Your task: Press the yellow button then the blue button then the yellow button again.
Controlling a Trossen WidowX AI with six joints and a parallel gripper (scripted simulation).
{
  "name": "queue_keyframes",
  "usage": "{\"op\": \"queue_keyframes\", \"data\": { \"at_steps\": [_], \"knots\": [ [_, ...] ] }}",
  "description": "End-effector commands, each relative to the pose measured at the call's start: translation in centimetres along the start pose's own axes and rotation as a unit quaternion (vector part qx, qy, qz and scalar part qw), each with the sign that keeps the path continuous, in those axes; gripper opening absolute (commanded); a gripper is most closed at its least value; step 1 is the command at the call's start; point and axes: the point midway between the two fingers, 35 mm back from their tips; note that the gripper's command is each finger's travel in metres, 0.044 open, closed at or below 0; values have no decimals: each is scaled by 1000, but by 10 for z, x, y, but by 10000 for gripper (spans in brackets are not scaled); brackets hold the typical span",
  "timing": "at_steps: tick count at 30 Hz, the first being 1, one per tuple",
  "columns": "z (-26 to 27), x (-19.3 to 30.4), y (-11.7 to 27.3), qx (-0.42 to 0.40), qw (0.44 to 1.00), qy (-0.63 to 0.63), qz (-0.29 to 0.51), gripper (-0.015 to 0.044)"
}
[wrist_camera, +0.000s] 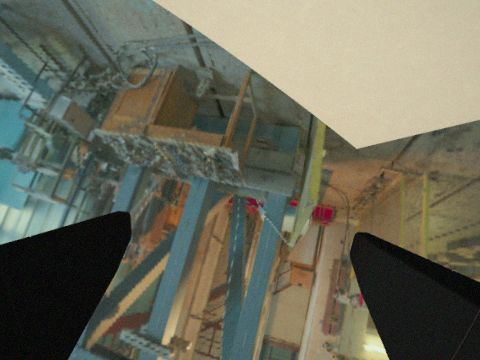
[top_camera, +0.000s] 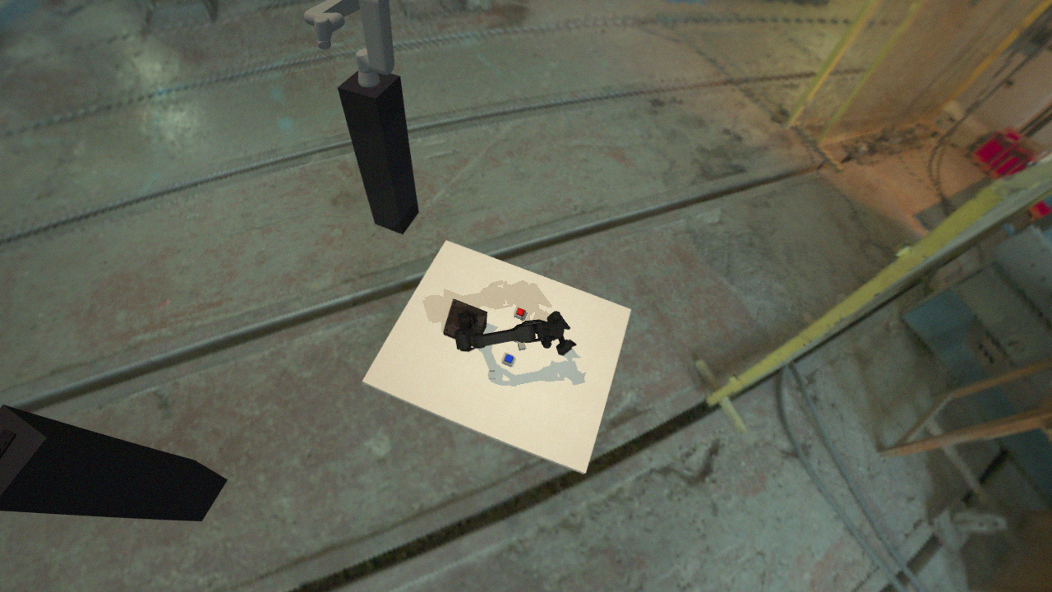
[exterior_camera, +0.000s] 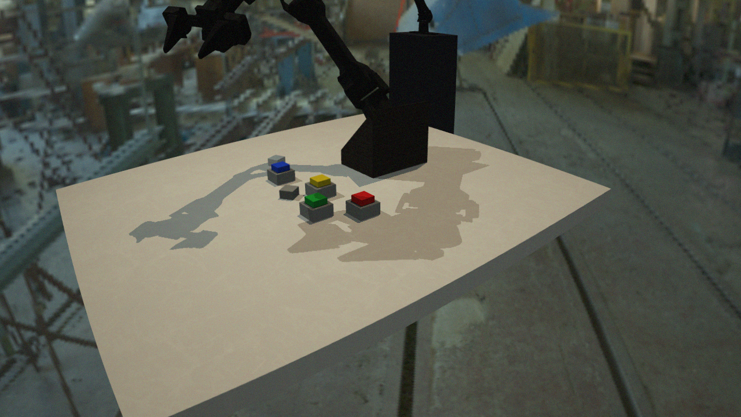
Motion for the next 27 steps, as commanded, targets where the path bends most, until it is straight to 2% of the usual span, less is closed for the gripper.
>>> {"op": "queue_keyframes", "data": {
  "at_steps": [1,3,5,11,20,27],
  "knots": [
    [-3,-2,-1,3,1000,12,-4,400],
    [-28,-20,-8,31,993,108,-38,400],
    [-63,-49,-15,80,961,251,-81,400],
    [-112,-100,-15,172,857,468,-130,400],
    [-162,-178,5,321,598,720,-148,400],
    [-180,-234,32,430,340,828,-120,400]
  ]
}}
Point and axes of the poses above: the point midway between the two fingers, 35 mm back from their tips, its own y axis back along the fingers, its own z axis across the jaws, x = y × z, and after that the axes turned 7 degrees about -y, right-handed
